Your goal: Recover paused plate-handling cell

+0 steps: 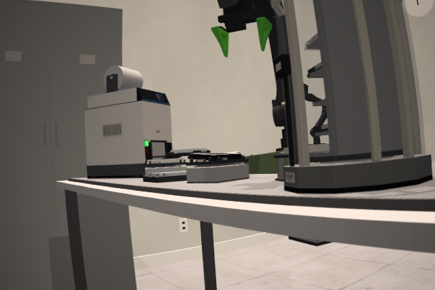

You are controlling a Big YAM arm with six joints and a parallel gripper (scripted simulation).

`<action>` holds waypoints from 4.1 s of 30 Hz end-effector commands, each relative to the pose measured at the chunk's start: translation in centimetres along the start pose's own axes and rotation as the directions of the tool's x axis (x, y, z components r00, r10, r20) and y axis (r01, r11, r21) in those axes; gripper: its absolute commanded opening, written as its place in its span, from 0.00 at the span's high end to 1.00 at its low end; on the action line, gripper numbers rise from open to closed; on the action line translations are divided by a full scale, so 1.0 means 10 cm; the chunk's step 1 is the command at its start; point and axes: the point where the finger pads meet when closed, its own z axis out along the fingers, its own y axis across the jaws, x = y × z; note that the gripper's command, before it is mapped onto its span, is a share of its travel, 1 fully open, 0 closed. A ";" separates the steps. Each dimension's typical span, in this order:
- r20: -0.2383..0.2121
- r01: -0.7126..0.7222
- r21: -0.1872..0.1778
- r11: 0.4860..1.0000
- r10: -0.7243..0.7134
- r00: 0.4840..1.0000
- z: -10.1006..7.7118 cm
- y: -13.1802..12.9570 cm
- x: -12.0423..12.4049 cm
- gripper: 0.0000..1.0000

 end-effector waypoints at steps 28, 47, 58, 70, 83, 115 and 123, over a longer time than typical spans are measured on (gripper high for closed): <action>0.026 -0.259 -0.001 0.966 0.259 0.966 -0.06 -0.78 0.45 0.00; -0.011 -0.257 0.004 0.966 0.257 0.966 0.10 -1.26 0.71 0.00; 0.001 -0.236 0.004 0.972 0.236 0.972 0.02 -1.28 0.78 0.00; 0.001 -0.238 0.004 0.971 0.238 0.971 0.02 -1.29 0.78 0.00; 0.001 -0.238 0.004 0.971 0.238 0.971 0.02 -1.29 0.78 0.00; -0.012 -0.248 0.004 0.969 0.248 0.969 0.85 -1.34 0.79 0.00; -0.012 -0.247 0.004 0.969 0.247 0.969 1.25 -1.33 0.80 0.00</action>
